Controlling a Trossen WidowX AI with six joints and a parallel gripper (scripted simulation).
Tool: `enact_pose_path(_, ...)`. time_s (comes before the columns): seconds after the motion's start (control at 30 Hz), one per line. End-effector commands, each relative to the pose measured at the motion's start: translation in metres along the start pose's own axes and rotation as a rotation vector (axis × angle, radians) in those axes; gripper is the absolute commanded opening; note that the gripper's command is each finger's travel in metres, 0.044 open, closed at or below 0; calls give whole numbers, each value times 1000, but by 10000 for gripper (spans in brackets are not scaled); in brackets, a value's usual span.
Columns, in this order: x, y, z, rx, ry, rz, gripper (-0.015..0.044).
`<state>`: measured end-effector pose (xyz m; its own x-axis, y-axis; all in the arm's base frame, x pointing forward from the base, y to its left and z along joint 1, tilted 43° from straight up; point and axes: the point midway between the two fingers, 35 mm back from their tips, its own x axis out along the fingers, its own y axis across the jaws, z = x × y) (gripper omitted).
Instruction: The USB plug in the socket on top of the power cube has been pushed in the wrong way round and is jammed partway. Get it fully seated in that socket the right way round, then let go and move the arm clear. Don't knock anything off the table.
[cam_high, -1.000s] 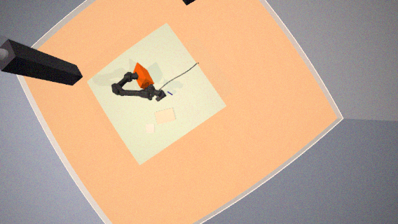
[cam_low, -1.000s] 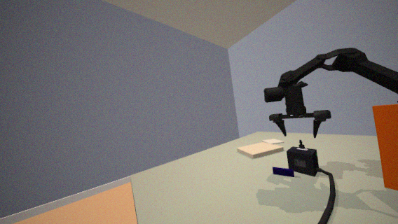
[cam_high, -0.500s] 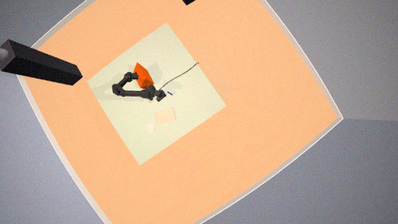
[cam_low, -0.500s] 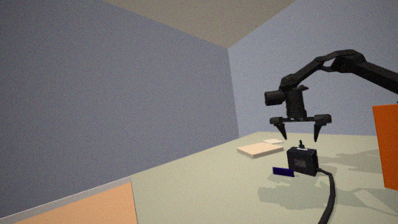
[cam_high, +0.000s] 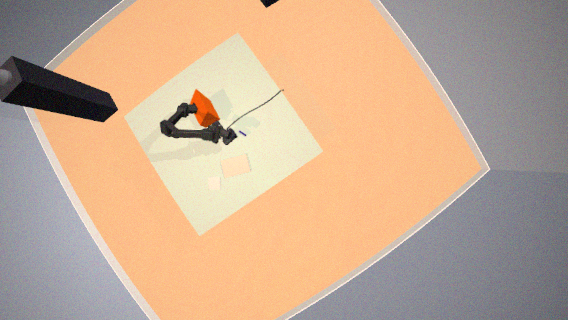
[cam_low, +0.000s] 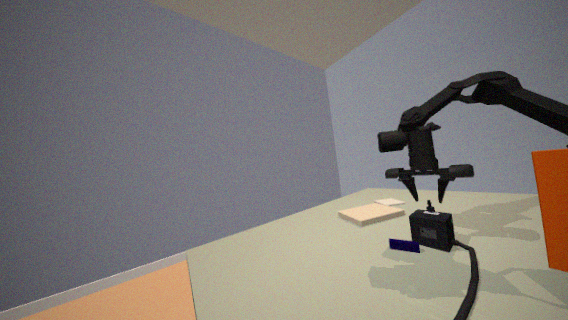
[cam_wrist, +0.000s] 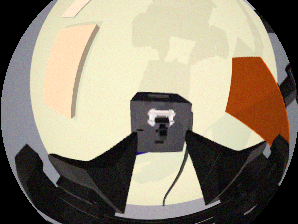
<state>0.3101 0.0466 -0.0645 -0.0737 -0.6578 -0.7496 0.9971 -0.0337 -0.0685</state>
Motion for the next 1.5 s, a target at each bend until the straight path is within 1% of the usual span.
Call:
enact_pose_path(0.0, 0, 0, 0, 1, 0, 1, 151)
enact_pose_path(0.17, 0, 0, 0, 1, 0, 1, 20)
enact_pose_path(0.27, 0, 0, 0, 1, 0, 1, 0)
enact_pose_path(0.83, 0, 0, 0, 0, 0, 1, 0)
enact_pose_path(1.47, -13, 0, 0, 0, 0, 1, 0)
